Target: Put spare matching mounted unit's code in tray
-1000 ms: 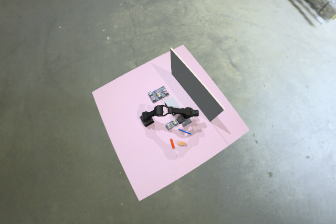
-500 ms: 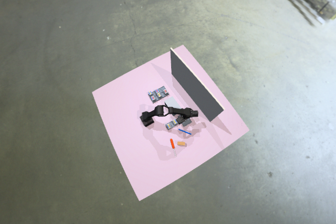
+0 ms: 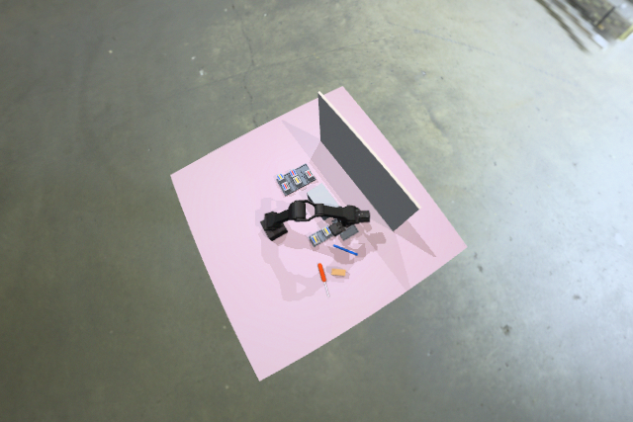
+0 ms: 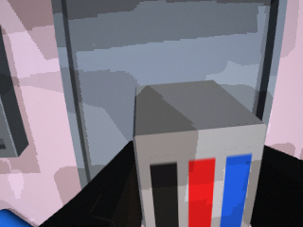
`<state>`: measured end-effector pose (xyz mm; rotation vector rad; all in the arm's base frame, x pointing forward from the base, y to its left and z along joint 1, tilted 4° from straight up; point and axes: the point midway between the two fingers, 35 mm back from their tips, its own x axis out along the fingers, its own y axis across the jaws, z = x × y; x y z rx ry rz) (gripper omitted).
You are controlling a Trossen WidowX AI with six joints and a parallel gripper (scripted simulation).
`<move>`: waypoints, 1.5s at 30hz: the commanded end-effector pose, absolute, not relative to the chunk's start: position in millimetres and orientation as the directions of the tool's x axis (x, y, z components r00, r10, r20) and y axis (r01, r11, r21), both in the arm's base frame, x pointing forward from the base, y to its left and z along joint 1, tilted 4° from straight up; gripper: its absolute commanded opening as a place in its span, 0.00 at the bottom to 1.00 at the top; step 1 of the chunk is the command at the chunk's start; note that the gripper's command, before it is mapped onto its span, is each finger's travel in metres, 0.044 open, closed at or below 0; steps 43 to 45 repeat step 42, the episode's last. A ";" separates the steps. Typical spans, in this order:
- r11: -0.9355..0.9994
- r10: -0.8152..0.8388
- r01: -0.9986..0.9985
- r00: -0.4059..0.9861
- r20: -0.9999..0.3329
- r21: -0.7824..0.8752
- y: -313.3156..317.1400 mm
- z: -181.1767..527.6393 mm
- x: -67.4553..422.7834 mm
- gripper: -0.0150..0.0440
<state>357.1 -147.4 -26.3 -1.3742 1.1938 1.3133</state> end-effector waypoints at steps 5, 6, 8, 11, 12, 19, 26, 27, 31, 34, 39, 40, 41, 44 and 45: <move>-0.165 -0.071 -0.986 -0.016 -0.997 0.028 -147.4 -26.0 357.0 0.79; -0.165 -0.071 -0.986 -0.016 -0.997 0.028 -147.4 -26.0 357.0 0.83; -0.165 -0.071 -0.986 -0.016 -0.997 0.028 -147.4 -26.0 357.0 0.92; -0.165 -0.071 -0.986 -0.016 -0.997 0.028 -147.3 -23.3 357.5 1.00; -0.165 -0.072 -0.986 -0.016 -0.997 0.028 -147.1 -14.9 358.7 1.00; -0.170 -0.072 -0.985 -0.017 -0.997 0.030 -139.6 80.4 358.0 1.00; -0.170 -0.072 -0.985 -0.017 -0.997 0.030 -139.6 80.4 358.0 1.00; -0.175 -0.078 -0.985 0.004 -0.997 0.010 -140.7 83.1 360.9 1.00; -0.175 -0.078 -0.985 0.004 -0.997 0.010 -140.7 83.1 360.9 1.00; -0.175 -0.078 -0.985 0.004 -0.997 0.010 -140.7 83.1 360.9 1.00; -0.175 -0.078 -0.985 0.004 -0.997 0.010 -140.7 83.1 360.9 1.00; -0.175 -0.078 -0.985 0.004 -0.997 0.010 -140.7 83.1 360.9 1.00; -0.175 -0.078 -0.985 0.004 -0.997 0.010 -140.7 83.1 360.9 1.00; -0.175 -0.078 -0.985 0.004 -0.997 0.010 -140.7 83.1 360.9 1.00; -0.175 -0.078 -0.985 0.004 -0.997 0.010 -140.7 83.1 360.9 1.00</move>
